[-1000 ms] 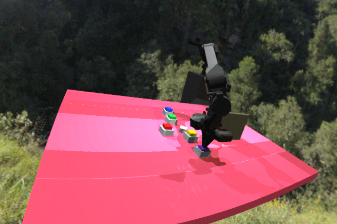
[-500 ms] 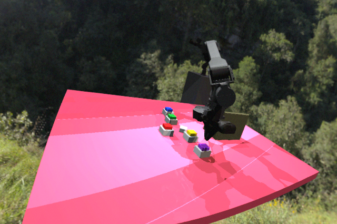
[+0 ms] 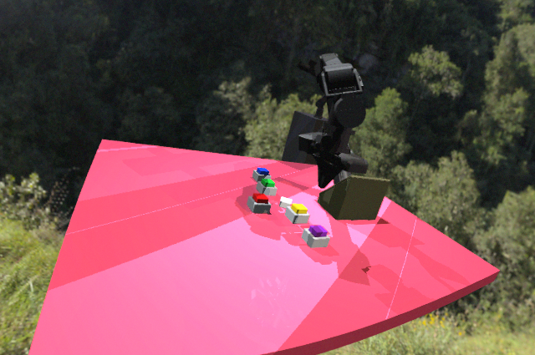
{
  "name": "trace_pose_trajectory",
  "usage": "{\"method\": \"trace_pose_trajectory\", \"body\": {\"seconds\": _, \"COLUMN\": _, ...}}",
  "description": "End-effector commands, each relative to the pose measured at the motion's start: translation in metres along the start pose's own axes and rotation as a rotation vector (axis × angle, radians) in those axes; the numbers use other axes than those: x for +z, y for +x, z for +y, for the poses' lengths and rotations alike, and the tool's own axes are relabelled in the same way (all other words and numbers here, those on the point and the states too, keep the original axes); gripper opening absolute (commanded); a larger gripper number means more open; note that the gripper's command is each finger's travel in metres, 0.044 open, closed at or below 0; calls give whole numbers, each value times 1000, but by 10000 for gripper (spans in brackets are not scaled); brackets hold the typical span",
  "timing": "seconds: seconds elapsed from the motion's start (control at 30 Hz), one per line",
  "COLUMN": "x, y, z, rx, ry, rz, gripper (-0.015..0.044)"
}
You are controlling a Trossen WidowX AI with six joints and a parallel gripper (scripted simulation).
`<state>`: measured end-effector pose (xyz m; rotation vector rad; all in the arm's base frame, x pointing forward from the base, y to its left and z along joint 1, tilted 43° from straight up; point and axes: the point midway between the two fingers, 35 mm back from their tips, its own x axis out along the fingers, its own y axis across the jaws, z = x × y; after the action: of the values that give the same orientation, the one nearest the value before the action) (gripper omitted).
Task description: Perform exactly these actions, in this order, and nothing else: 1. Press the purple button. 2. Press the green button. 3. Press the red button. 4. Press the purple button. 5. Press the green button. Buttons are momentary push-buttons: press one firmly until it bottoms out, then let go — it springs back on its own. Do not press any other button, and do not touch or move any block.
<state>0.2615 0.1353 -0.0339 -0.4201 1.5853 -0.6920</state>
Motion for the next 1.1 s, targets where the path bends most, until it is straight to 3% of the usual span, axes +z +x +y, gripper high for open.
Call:
{"method": "trace_pose_trajectory", "body": {"seconds": 0.0, "x": 18, "y": -8, "z": -59, "rx": 9, "ry": 11, "rz": 1, "gripper": 20}}
{"method": "trace_pose_trajectory", "body": {"seconds": 0.2, "x": 21, "y": -8, "z": -158, "rx": 4, "ry": 10, "rz": -1, "gripper": 20}}
{"method": "trace_pose_trajectory", "body": {"seconds": 0.43, "x": -7, "y": 3, "z": -251, "rx": -28, "ry": 16, "rz": 7, "gripper": 20}}
{"method": "trace_pose_trajectory", "body": {"seconds": 0.67, "x": -8, "y": 5, "z": -253, "rx": -29, "ry": 17, "rz": 7, "gripper": 20}}
{"method": "trace_pose_trajectory", "body": {"seconds": 0.87, "x": -8, "y": 63, "z": -256, "rx": -31, "ry": 18, "rz": 6, "gripper": 20}}
{"method": "trace_pose_trajectory", "body": {"seconds": 1.07, "x": -9, "y": 66, "z": -256, "rx": -32, "ry": 18, "rz": 6, "gripper": 20}}
